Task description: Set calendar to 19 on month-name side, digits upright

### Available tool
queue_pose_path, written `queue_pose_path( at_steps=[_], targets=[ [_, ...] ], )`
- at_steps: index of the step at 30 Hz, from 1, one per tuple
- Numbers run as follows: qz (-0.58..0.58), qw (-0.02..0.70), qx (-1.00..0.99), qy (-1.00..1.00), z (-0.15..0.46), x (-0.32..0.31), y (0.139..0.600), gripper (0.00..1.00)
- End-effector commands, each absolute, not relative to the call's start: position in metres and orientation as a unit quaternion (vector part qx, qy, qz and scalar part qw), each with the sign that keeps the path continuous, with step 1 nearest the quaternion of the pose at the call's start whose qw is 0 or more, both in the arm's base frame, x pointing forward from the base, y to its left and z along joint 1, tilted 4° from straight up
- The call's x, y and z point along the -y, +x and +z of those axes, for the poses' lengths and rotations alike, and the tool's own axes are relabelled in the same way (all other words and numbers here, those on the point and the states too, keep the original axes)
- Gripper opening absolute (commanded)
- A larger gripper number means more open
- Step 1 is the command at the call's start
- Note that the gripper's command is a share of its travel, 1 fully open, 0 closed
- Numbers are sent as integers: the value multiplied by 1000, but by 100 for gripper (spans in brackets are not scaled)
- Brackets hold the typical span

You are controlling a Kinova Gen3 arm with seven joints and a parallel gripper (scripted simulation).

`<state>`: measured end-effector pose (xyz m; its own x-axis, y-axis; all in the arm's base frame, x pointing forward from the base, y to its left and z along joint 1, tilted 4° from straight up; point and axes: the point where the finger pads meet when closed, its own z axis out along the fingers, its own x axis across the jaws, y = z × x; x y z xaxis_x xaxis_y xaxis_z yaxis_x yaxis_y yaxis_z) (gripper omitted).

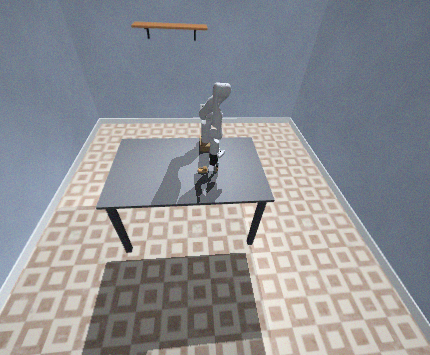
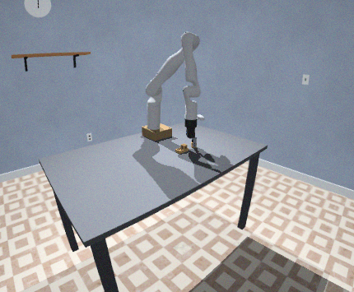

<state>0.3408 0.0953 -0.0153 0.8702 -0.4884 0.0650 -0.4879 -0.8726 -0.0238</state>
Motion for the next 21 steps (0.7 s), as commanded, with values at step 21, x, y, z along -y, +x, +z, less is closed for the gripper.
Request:
queue_pose_path(
  at_steps=[21],
  targets=[
    [-35,4,-252,-967,-15,-95,341,63]
  ],
)
